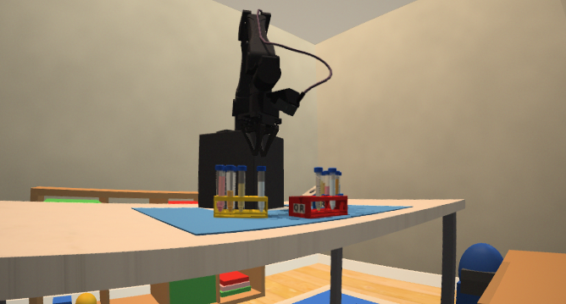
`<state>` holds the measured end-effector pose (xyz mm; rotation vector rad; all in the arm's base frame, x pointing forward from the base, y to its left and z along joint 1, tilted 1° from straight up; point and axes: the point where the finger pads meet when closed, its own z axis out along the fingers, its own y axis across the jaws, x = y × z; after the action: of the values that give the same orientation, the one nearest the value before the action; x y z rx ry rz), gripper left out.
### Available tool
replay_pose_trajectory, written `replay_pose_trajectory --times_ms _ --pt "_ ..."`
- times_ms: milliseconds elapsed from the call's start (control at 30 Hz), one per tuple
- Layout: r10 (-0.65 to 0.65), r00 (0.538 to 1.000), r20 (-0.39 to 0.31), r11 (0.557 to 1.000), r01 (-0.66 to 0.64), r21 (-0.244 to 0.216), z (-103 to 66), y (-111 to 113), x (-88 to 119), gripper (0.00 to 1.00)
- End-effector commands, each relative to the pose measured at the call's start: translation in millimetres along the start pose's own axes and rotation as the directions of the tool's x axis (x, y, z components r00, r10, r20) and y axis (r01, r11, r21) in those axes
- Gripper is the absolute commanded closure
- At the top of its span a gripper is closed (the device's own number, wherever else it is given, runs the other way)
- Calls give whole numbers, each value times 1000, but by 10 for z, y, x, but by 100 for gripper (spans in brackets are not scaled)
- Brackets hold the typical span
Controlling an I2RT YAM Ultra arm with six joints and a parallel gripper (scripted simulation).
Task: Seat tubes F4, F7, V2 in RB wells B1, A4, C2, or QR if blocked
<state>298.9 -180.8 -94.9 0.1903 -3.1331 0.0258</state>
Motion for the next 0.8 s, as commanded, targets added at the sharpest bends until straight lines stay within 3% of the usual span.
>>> replay_pose_trajectory --times_ms 0,267,433,500,767 --pt "0 1000 -1 1000 0 -10 118 60 17 70" --pt "1 1000 13 1000 -1 1 232 7 -37 70" --pt "1 1000 19 1000 -1 6 227 -19 -64 70" --pt "1 999 42 1000 -2 24 138 -71 -126 70" --pt "1 1000 12 1000 -1 1 242 8 -13 70"
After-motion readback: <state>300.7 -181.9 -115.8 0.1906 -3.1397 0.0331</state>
